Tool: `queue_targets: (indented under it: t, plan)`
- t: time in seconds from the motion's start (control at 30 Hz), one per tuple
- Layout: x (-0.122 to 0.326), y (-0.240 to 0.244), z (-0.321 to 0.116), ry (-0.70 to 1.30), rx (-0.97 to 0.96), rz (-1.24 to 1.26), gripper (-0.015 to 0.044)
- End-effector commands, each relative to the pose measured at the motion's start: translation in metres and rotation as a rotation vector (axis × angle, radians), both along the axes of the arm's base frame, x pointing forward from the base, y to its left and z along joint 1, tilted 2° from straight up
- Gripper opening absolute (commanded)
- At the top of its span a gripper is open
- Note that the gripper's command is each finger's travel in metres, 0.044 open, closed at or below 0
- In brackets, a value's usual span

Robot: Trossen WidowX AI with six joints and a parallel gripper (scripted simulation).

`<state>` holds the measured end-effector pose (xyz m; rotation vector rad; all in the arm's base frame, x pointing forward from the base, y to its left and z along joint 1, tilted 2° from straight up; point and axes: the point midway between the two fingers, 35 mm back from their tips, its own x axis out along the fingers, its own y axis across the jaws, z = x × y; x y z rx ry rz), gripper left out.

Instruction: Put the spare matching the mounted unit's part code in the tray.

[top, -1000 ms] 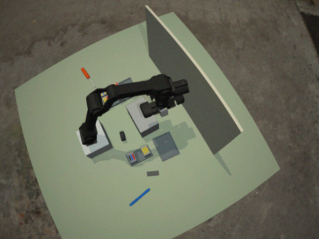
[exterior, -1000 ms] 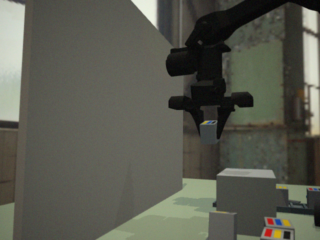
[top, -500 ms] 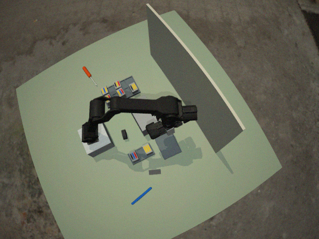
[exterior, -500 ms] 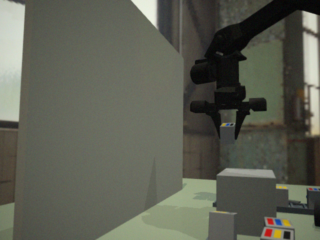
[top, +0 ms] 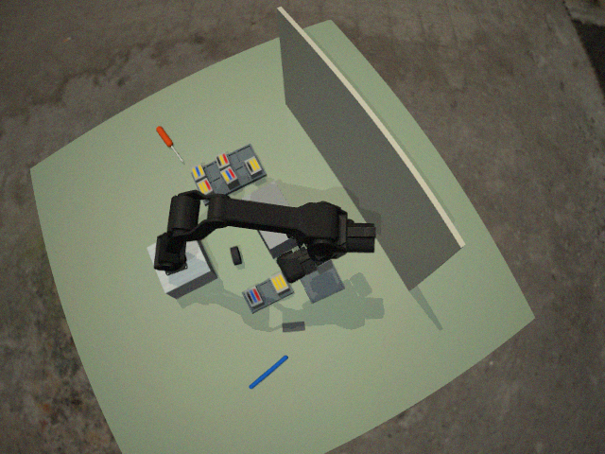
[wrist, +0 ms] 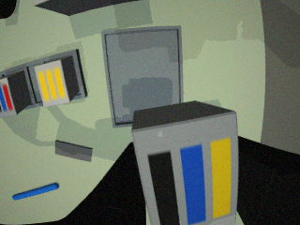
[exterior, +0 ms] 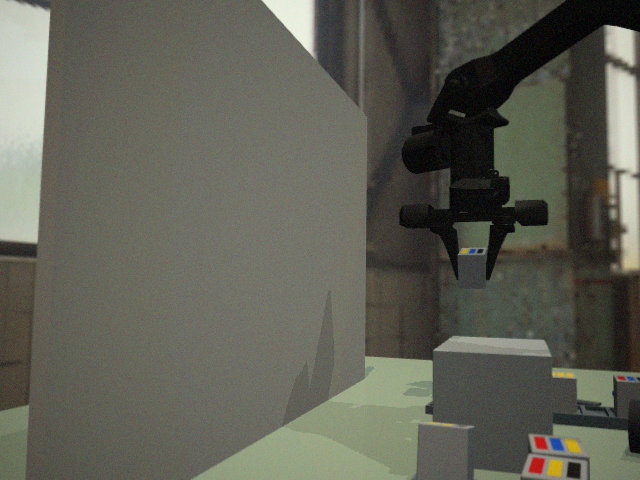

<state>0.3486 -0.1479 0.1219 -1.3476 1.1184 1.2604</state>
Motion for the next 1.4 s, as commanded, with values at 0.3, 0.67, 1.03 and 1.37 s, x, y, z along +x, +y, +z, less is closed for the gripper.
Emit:
queue_targets:
  t: [0.3,0.67,1.03,1.37]
  plan:
    - [0.003,-0.002,-0.015,-0.002,0.003,0.003,0.0]
    - [0.005,-0.003,-0.027,-0.002,0.003,0.003,0.0]
    - [0.007,-0.003,-0.039,-0.002,0.003,0.003,0.0]
    - [0.008,-0.004,-0.05,-0.002,0.003,0.003,0.0]
